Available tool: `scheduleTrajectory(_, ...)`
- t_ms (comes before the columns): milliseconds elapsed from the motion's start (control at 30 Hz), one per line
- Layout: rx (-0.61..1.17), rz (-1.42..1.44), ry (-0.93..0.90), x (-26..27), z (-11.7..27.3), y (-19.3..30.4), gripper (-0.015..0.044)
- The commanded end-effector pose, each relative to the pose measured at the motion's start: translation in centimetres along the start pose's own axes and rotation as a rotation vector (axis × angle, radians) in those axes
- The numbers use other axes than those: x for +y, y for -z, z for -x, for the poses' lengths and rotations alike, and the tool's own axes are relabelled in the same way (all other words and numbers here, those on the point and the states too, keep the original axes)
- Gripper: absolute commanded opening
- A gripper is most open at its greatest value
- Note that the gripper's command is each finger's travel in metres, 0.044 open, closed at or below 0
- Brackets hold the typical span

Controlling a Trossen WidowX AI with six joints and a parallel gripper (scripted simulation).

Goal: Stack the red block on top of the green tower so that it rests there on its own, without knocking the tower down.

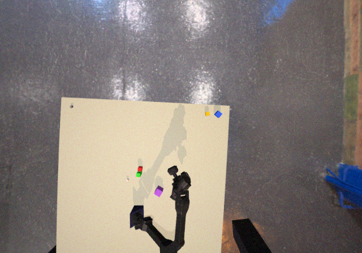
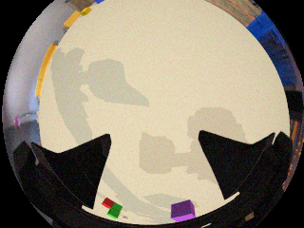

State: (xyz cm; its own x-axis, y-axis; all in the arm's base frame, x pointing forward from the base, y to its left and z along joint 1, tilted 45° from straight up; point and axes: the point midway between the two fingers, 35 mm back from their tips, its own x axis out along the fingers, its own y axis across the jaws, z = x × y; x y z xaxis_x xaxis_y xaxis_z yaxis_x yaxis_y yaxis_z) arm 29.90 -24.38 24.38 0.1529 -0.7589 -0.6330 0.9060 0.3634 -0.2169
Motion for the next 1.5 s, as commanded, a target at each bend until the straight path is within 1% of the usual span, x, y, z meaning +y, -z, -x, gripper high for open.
scheduleTrajectory(0,0.065,0.128,-0.023,3.7,0.0,2.9,0.0440)
scheduleTrajectory(200,0.154,0.331,-0.045,8.8,0.6,8.1,0.0440)
scheduleTrajectory(367,0.209,0.496,-0.038,12.0,1.6,12.6,0.0440)
scheduleTrajectory(567,0.249,0.690,-0.003,14.7,3.1,18.0,0.0440)
scheduleTrajectory(800,0.259,0.903,0.053,16.5,4.9,23.3,0.0440)
scheduleTrajectory(900,0.256,0.931,0.067,16.7,5.1,24.2,0.0440)
scheduleTrajectory(1067,0.256,0.933,0.068,16.7,4.9,24.2,0.0440)
scheduleTrajectory(1167,0.255,0.933,0.068,16.6,3.9,24.4,0.0440)
scheduleTrajectory(1333,0.254,0.933,0.069,16.1,1.1,24.9,0.0440)
scheduleTrajectory(1467,0.254,0.933,0.069,16.1,1.0,24.9,0.0440)
